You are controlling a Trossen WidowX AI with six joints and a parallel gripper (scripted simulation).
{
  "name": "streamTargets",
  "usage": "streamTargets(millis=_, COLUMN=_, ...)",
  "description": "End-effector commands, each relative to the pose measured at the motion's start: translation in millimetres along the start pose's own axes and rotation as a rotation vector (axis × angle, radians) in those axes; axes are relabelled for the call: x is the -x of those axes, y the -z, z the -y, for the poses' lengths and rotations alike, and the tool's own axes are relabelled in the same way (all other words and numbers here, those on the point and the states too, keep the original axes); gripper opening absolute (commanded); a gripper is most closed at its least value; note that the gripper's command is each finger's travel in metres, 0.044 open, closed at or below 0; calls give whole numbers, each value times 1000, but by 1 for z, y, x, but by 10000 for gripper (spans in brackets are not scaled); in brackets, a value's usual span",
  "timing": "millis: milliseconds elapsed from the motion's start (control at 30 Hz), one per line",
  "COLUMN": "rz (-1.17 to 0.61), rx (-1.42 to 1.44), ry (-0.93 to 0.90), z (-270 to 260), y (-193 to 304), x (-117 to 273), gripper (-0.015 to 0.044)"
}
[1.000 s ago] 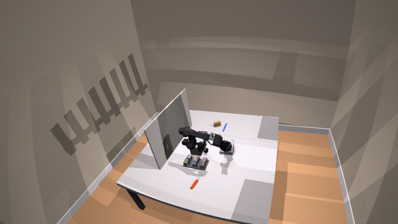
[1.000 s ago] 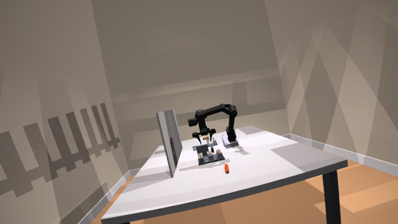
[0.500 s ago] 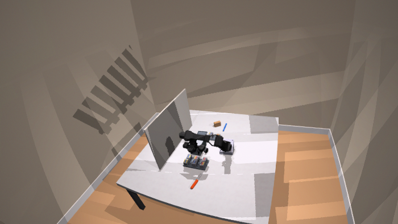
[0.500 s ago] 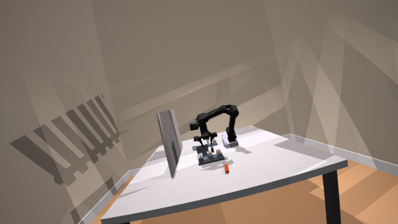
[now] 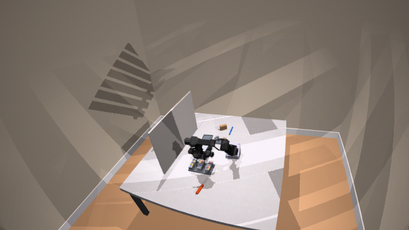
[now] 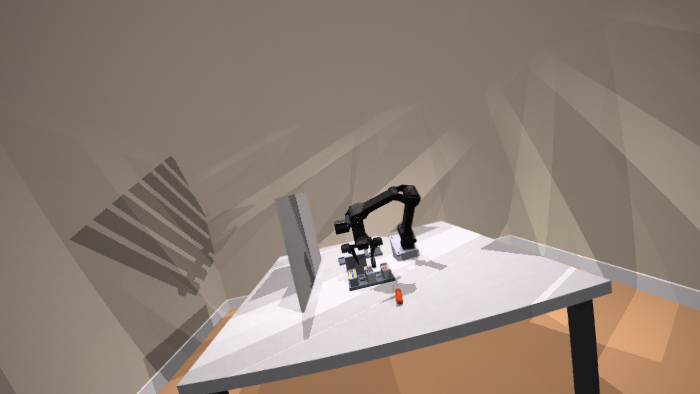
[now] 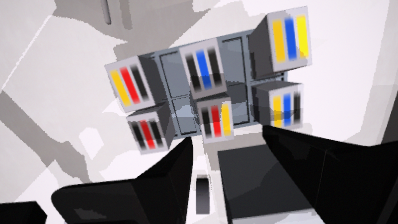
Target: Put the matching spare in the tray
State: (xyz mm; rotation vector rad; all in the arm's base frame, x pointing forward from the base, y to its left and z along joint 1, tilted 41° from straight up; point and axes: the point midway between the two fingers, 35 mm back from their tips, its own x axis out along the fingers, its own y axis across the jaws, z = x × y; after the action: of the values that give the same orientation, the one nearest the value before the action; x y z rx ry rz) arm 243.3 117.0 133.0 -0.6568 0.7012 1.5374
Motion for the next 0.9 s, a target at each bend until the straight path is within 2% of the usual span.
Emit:
streamTargets(millis=0, rz=4, rx=-2, ry=-3, z=0, y=-1, x=-8, gripper=300)
streamTargets(millis=867, rz=9, rx=-2, ry=-3, z=-3, y=-3, x=-50, gripper=300)
